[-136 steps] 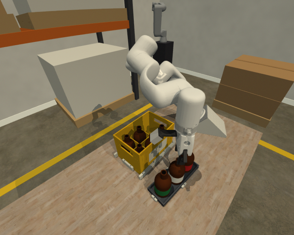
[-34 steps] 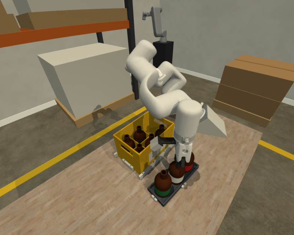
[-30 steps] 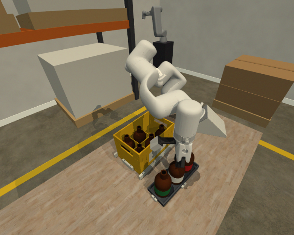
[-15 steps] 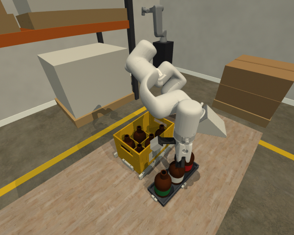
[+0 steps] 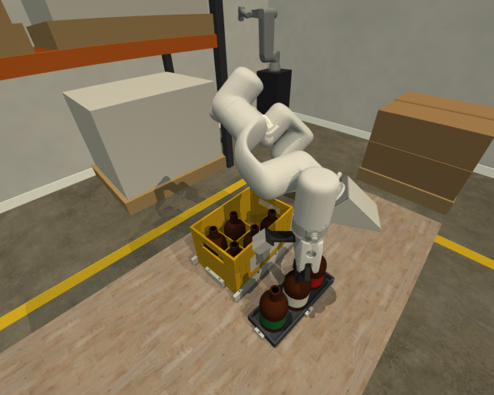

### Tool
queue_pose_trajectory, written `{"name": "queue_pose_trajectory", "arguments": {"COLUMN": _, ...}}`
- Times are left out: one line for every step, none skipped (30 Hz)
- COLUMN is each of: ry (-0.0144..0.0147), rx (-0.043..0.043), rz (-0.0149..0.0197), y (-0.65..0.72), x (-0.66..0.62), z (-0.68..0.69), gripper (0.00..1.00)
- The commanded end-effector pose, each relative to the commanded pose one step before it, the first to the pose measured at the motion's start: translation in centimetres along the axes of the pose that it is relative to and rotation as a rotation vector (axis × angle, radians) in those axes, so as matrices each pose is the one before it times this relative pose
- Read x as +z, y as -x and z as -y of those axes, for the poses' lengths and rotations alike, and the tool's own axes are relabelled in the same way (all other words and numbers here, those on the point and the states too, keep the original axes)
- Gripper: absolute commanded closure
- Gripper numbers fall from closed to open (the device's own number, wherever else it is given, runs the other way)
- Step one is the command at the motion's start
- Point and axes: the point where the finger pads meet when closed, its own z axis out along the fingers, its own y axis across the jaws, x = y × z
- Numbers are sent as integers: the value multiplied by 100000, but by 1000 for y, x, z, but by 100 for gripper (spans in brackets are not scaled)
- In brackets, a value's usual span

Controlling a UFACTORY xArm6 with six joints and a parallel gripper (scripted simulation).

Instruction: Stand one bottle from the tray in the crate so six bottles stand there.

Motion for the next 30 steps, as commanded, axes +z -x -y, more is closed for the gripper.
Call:
{"name": "queue_pose_trajectory", "arguments": {"ry": -350, "rx": 119, "rz": 61, "y": -28, "x": -208, "z": 91, "gripper": 100}}
{"name": "queue_pose_trajectory", "arguments": {"ry": 0, "rx": 0, "rz": 0, "y": -2, "x": -29, "z": 0, "gripper": 100}}
{"name": "queue_pose_trajectory", "arguments": {"ry": 0, "rx": 0, "rz": 0, "y": -2, "x": -35, "z": -1, "gripper": 100}}
{"name": "queue_pose_trajectory", "arguments": {"ry": 0, "rx": 0, "rz": 0, "y": -3, "x": -41, "z": -1, "gripper": 100}}
{"name": "queue_pose_trajectory", "arguments": {"ry": 0, "rx": 0, "rz": 0, "y": 0, "x": 0, "z": 0, "gripper": 100}}
{"name": "queue_pose_trajectory", "arguments": {"ry": 0, "rx": 0, "rz": 0, "y": 0, "x": 0, "z": 0, "gripper": 100}}
{"name": "queue_pose_trajectory", "arguments": {"ry": 0, "rx": 0, "rz": 0, "y": -3, "x": -47, "z": -1, "gripper": 100}}
{"name": "queue_pose_trajectory", "arguments": {"ry": 0, "rx": 0, "rz": 0, "y": -3, "x": -53, "z": -1, "gripper": 100}}
{"name": "queue_pose_trajectory", "arguments": {"ry": 0, "rx": 0, "rz": 0, "y": -4, "x": -60, "z": -1, "gripper": 100}}
{"name": "queue_pose_trajectory", "arguments": {"ry": 0, "rx": 0, "rz": 1, "y": -4, "x": -66, "z": -2, "gripper": 100}}
{"name": "queue_pose_trajectory", "arguments": {"ry": 0, "rx": 0, "rz": 0, "y": -5, "x": -72, "z": -1, "gripper": 100}}
{"name": "queue_pose_trajectory", "arguments": {"ry": 0, "rx": 0, "rz": -1, "y": -5, "x": -78, "z": -1, "gripper": 100}}
{"name": "queue_pose_trajectory", "arguments": {"ry": 0, "rx": 0, "rz": 0, "y": -5, "x": -84, "z": -1, "gripper": 100}}
{"name": "queue_pose_trajectory", "arguments": {"ry": 0, "rx": 0, "rz": 0, "y": -6, "x": -89, "z": -2, "gripper": 100}}
{"name": "queue_pose_trajectory", "arguments": {"ry": 0, "rx": 0, "rz": 1, "y": -6, "x": -95, "z": -2, "gripper": 100}}
{"name": "queue_pose_trajectory", "arguments": {"ry": 0, "rx": 0, "rz": 0, "y": -6, "x": -99, "z": -2, "gripper": 100}}
{"name": "queue_pose_trajectory", "arguments": {"ry": 0, "rx": 1, "rz": -1, "y": -7, "x": -103, "z": -2, "gripper": 100}}
{"name": "queue_pose_trajectory", "arguments": {"ry": 0, "rx": 0, "rz": 0, "y": -7, "x": -108, "z": -2, "gripper": 100}}
{"name": "queue_pose_trajectory", "arguments": {"ry": 0, "rx": 0, "rz": 1, "y": -7, "x": -112, "z": -2, "gripper": 100}}
{"name": "queue_pose_trajectory", "arguments": {"ry": 0, "rx": 0, "rz": 1, "y": -7, "x": -115, "z": -2, "gripper": 100}}
{"name": "queue_pose_trajectory", "arguments": {"ry": 0, "rx": 1, "rz": -1, "y": -8, "x": -117, "z": -2, "gripper": 100}}
{"name": "queue_pose_trajectory", "arguments": {"ry": 0, "rx": 0, "rz": 0, "y": 0, "x": 0, "z": 0, "gripper": 100}}
{"name": "queue_pose_trajectory", "arguments": {"ry": 0, "rx": 0, "rz": 0, "y": 0, "x": 0, "z": 0, "gripper": 100}}
{"name": "queue_pose_trajectory", "arguments": {"ry": 0, "rx": 0, "rz": 0, "y": -8, "x": -119, "z": -2, "gripper": 100}}
{"name": "queue_pose_trajectory", "arguments": {"ry": 0, "rx": 0, "rz": 1, "y": -7, "x": -121, "z": -3, "gripper": 100}}
{"name": "queue_pose_trajectory", "arguments": {"ry": 0, "rx": 0, "rz": 0, "y": -8, "x": -122, "z": -2, "gripper": 100}}
{"name": "queue_pose_trajectory", "arguments": {"ry": 0, "rx": 0, "rz": -1, "y": -8, "x": -123, "z": -2, "gripper": 100}}
{"name": "queue_pose_trajectory", "arguments": {"ry": 0, "rx": 0, "rz": 0, "y": -8, "x": -123, "z": -2, "gripper": 100}}
{"name": "queue_pose_trajectory", "arguments": {"ry": 0, "rx": -1, "rz": 1, "y": -7, "x": -123, "z": -3, "gripper": 100}}
{"name": "queue_pose_trajectory", "arguments": {"ry": 0, "rx": 1, "rz": -1, "y": -8, "x": -121, "z": -2, "gripper": 100}}
